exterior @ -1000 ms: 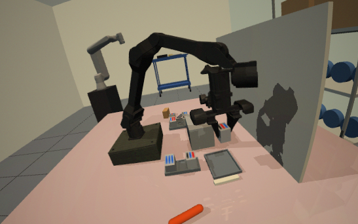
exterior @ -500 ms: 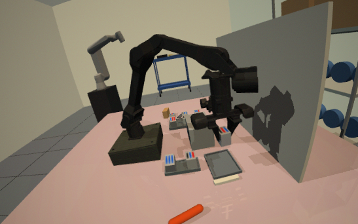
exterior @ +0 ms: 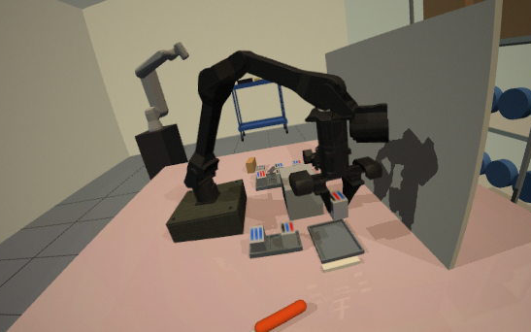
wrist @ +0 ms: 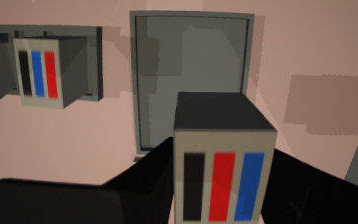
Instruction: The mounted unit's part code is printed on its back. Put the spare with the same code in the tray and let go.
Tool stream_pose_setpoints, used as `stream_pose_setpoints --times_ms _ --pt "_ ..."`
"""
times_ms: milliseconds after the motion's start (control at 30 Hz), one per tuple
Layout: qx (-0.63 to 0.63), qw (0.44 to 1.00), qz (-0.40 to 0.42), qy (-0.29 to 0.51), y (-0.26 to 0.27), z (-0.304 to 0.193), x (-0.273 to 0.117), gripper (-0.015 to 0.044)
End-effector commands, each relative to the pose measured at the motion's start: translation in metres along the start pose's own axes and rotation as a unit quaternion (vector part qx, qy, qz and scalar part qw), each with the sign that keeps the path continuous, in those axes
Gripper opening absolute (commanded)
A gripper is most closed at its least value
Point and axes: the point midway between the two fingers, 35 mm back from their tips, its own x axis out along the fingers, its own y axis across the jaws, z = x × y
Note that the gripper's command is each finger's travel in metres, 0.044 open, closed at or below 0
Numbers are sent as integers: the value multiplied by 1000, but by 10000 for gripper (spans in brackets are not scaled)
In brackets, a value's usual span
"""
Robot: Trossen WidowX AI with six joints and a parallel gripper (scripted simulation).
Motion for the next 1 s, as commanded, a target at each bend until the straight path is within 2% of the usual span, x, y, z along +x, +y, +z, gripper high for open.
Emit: stream_pose_setpoints --times_ms 0,967 --pt "-1 1000 3 -1 2 1 5 0" --pt "-1 1000 3 -1 4 2 32 0"
